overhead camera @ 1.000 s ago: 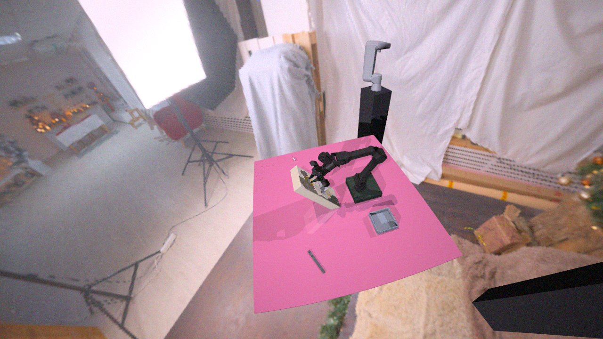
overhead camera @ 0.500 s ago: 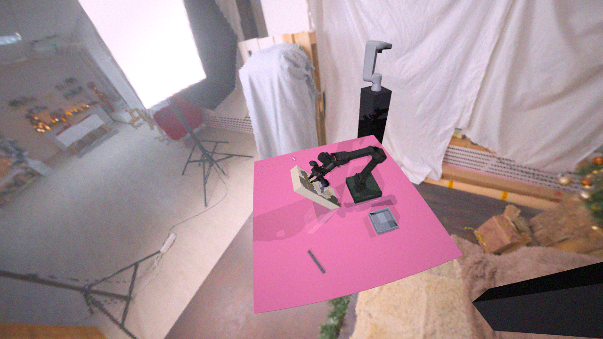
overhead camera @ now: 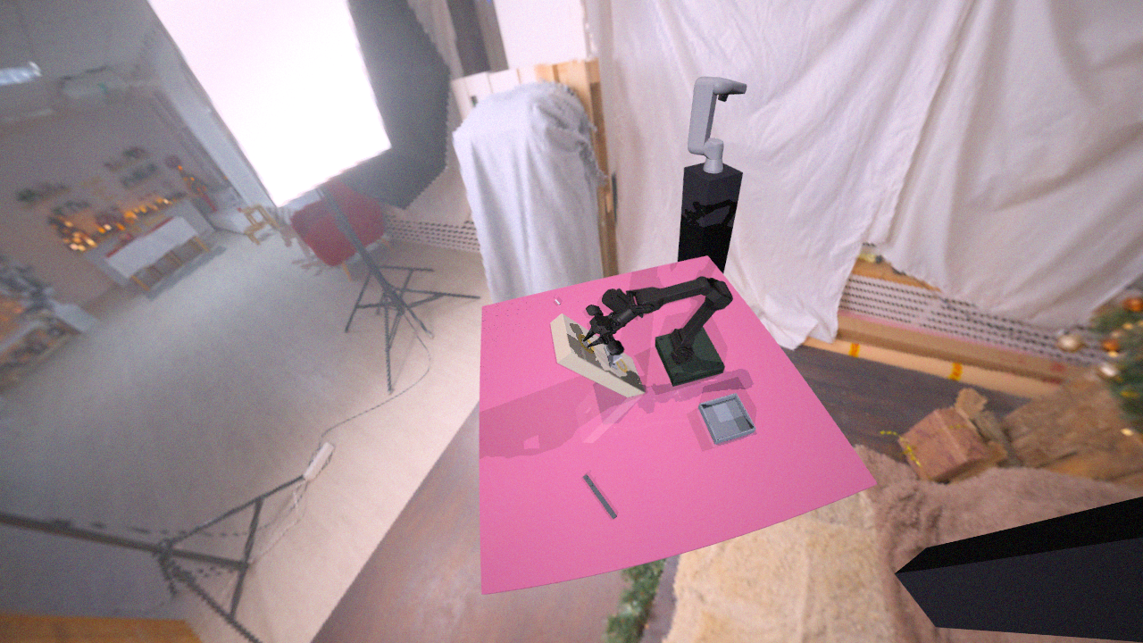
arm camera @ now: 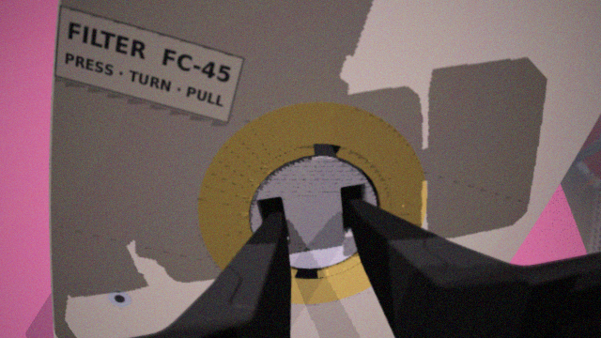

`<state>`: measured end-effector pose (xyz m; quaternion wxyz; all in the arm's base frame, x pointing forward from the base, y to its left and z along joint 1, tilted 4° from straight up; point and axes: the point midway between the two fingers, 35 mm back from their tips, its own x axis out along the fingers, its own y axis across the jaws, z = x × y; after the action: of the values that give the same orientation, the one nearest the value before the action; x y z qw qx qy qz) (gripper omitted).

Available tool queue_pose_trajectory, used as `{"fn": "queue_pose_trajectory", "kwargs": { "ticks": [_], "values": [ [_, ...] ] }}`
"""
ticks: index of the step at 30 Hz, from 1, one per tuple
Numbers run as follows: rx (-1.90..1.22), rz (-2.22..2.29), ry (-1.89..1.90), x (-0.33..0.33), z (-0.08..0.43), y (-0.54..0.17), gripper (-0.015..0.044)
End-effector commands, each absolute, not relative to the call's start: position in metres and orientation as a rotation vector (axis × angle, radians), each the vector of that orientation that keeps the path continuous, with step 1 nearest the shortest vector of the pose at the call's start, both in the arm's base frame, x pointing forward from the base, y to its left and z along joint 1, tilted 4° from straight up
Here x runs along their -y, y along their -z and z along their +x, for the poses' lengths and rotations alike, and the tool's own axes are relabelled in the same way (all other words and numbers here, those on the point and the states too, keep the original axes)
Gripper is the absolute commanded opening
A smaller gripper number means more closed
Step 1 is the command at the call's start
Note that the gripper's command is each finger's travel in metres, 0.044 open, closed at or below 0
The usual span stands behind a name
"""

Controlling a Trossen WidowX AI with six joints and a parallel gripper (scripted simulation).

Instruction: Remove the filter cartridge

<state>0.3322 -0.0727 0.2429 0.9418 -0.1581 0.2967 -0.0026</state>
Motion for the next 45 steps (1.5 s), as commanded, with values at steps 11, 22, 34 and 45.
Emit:
{"fn": "queue_pose_trajectory", "kwargs": {
  "ticks": [11,22,34,45],
  "values": [
    [-0.606,-0.317,0.011,0.074,0.339,-0.238,0.0110],
    [-0.606,-0.317,0.011,0.074,0.342,-0.236,0.0110],
    [-0.606,-0.317,0.011,0.075,0.345,-0.234,0.0110],
    [-0.606,-0.322,0.007,0.074,0.342,-0.236,0.0024]
  ]
}}
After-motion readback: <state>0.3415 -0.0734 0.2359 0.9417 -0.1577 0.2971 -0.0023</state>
